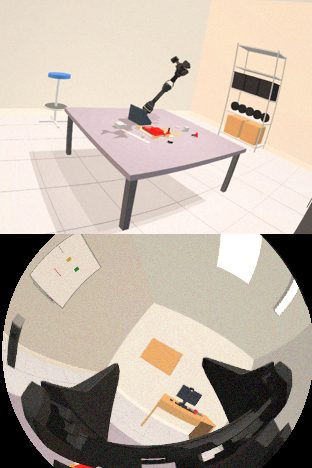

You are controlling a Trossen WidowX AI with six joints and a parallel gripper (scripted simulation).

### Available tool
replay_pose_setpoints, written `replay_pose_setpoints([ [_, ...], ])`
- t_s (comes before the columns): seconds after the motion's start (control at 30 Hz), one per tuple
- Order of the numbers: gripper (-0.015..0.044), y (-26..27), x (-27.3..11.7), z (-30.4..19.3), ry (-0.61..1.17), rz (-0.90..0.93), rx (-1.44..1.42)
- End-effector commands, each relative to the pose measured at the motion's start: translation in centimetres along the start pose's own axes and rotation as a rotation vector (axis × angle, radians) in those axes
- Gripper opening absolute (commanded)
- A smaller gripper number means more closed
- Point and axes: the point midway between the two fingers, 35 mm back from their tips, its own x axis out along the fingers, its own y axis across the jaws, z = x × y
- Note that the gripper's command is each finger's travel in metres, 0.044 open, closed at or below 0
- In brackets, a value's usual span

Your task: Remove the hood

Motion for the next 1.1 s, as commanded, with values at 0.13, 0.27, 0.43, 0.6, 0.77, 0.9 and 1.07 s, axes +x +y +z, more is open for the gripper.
replay_pose_setpoints([
  [0.13,0.0440,6.9,2.6,-7.6,0.216,0.249,-0.143],
  [0.27,0.0440,10.4,2.9,-11.9,0.332,0.390,-0.204],
  [0.43,0.0440,14.4,2.3,-17.1,0.478,0.572,-0.264],
  [0.6,0.0440,18.2,0.7,-22.3,0.632,0.764,-0.304],
  [0.77,0.0440,21.3,-2.0,-27.1,0.793,0.959,-0.318],
  [0.9,0.0440,23.5,-4.8,-30.6,0.934,1.121,-0.306],
  [1.07,0.0440,25.6,-8.7,-34.2,1.118,1.313,-0.257],
])
